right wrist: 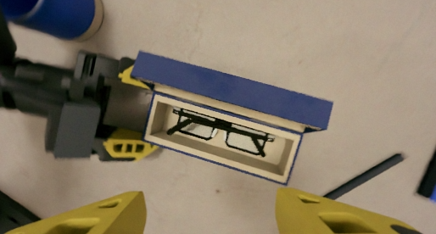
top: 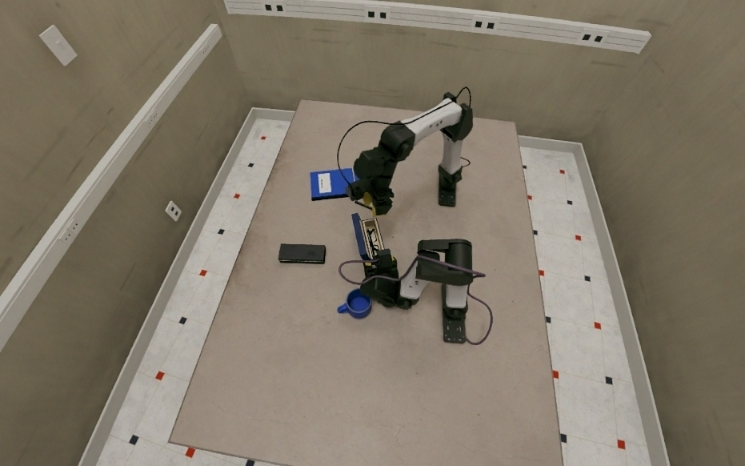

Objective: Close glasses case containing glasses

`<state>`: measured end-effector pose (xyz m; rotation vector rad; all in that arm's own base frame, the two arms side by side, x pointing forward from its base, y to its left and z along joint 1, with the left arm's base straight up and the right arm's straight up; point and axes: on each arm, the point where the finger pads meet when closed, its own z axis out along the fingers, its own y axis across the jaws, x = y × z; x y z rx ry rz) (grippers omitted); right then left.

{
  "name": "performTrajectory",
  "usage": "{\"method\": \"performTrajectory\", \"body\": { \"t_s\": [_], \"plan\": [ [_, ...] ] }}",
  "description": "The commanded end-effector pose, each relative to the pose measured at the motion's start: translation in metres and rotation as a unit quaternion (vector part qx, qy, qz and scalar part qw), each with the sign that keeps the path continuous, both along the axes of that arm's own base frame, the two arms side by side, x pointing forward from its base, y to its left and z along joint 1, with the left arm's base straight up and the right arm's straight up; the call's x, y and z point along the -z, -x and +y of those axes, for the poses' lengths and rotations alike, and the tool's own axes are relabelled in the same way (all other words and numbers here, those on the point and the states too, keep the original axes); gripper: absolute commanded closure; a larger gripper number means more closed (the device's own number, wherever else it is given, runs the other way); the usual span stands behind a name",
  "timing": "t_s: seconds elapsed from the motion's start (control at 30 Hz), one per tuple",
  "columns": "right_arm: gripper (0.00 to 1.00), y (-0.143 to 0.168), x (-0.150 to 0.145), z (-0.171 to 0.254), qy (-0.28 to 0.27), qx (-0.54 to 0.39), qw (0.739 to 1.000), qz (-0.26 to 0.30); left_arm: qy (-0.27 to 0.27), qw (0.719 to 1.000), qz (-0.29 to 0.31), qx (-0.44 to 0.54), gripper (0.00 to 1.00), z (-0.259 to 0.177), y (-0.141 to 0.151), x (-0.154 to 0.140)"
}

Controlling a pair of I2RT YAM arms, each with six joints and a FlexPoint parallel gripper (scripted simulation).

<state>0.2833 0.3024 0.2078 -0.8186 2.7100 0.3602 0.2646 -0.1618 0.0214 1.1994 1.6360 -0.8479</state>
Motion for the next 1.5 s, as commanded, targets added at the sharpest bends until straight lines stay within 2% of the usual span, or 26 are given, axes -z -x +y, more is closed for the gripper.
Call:
{"method": "performTrajectory", "body": {
  "t_s": [0.0, 0.07, 0.13, 0.37, 0.57, 0.63, 0.7, 0.77, 0.97, 1.07, 1.1, 1.3, 1.4, 1.47],
  "plan": [
    [0.44, -0.009, 0.007, 0.002, -0.033, 0.117, 0.989, 0.089, 0.004, 1.0, -0.014, 0.001, 0.5, 0.0, -0.003, -0.005],
    [0.44, -0.009, 0.007, 0.002, -0.033, 0.117, 0.989, 0.089, 0.004, 1.0, -0.014, 0.001, 0.5, 0.0, -0.003, -0.005],
    [0.44, -0.011, 0.011, 0.002, -0.042, 0.163, 0.978, 0.125, 0.004, 1.0, -0.014, 0.001, 0.5, 0.0, -0.003, -0.005],
    [0.44, -0.027, 0.029, -0.001, -0.061, 0.326, 0.911, 0.244, 0.004, 1.0, -0.014, 0.001, 0.5, 0.0, -0.003, -0.005],
    [0.44, -0.038, 0.041, -0.004, -0.065, 0.445, 0.829, 0.331, 0.004, 1.0, -0.014, 0.001, 0.5, 0.0, -0.003, -0.005],
    [0.44, -0.038, 0.041, -0.004, -0.065, 0.445, 0.829, 0.331, 0.004, 1.0, -0.014, 0.001, 0.5, 0.0, -0.003, -0.005],
    [0.44, -0.041, 0.043, -0.005, -0.064, 0.484, 0.795, 0.36, 0.004, 1.0, -0.014, 0.001, 0.5, 0.0, -0.003, -0.005],
    [0.44, -0.047, 0.049, -0.007, -0.062, 0.532, 0.747, 0.394, 0.004, 1.0, -0.014, 0.001, 0.5, 0.0, -0.003, -0.005],
    [0.44, -0.06, 0.059, -0.014, -0.05, 0.623, 0.632, 0.458, 0.004, 1.0, -0.014, 0.001, 0.5, 0.0, -0.003, -0.005],
    [0.44, -0.061, 0.073, -0.031, -0.013, 0.67, 0.566, 0.481, 0.004, 1.0, -0.014, 0.001, 0.5, 0.0, -0.003, -0.005],
    [0.44, -0.063, 0.077, -0.035, -0.008, 0.678, 0.552, 0.484, 0.004, 1.0, -0.014, 0.001, 0.5, 0.0, -0.003, -0.005],
    [0.44, -0.068, 0.092, -0.045, 0.003, 0.696, 0.524, 0.492, 0.004, 1.0, -0.014, 0.001, 0.5, 0.0, -0.003, -0.005],
    [0.44, -0.072, 0.093, -0.044, 0.001, 0.691, 0.535, 0.486, 0.004, 1.0, -0.014, 0.001, 0.5, 0.0, -0.003, -0.005],
    [0.44, -0.067, 0.102, -0.042, 0.014, 0.691, 0.533, 0.488, 0.004, 1.0, -0.014, 0.001, 0.5, 0.0, -0.003, -0.005]
  ]
}}
